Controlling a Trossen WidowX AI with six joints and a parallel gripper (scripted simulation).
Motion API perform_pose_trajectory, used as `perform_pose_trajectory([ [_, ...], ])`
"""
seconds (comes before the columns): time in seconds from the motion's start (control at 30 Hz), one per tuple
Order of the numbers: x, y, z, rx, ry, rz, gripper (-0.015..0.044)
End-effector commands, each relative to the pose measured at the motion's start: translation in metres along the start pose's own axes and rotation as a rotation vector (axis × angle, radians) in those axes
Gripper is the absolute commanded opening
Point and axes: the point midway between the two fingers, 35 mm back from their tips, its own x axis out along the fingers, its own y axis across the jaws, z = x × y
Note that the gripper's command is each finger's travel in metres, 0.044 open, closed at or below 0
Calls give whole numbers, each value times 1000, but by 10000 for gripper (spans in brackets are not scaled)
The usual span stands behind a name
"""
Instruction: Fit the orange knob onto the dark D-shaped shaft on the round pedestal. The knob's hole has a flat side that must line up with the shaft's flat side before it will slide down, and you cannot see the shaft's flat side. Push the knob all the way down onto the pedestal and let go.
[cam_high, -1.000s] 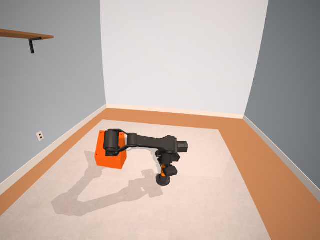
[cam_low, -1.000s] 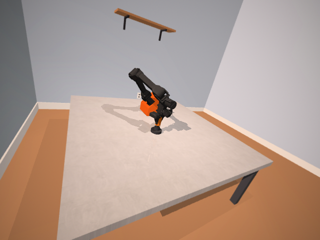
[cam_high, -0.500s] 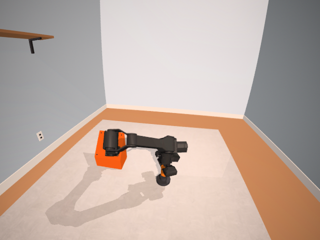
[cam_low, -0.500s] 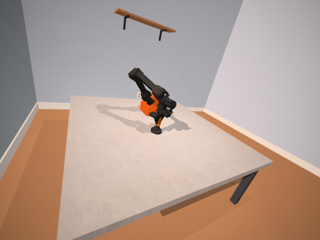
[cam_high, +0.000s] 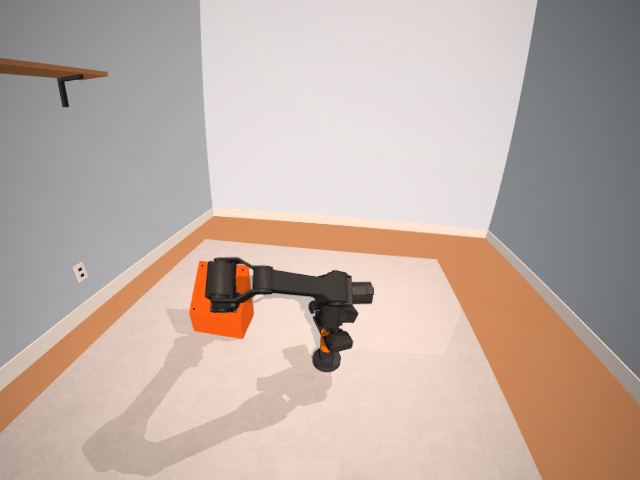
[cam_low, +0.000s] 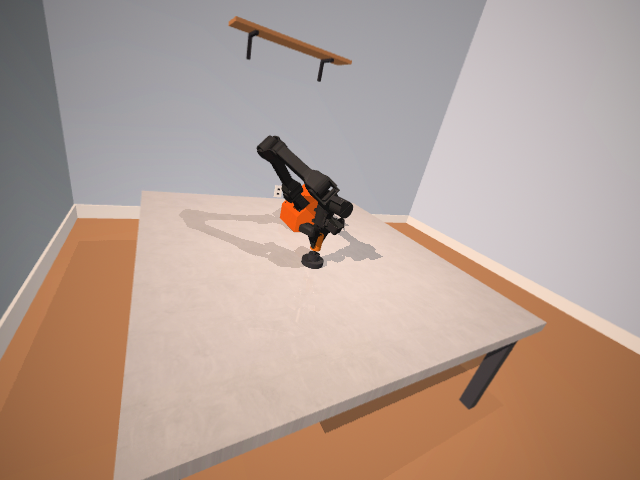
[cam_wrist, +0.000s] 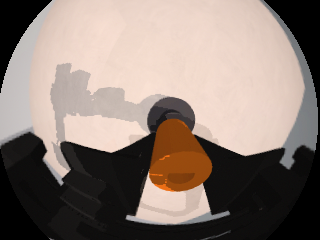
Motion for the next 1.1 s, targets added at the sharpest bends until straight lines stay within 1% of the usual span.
perform_pose_trajectory([
  [0.0,-2,1,1,3,-4,0,0],
  [1.07,-2,-5,4,3,-4,-1,0],
])
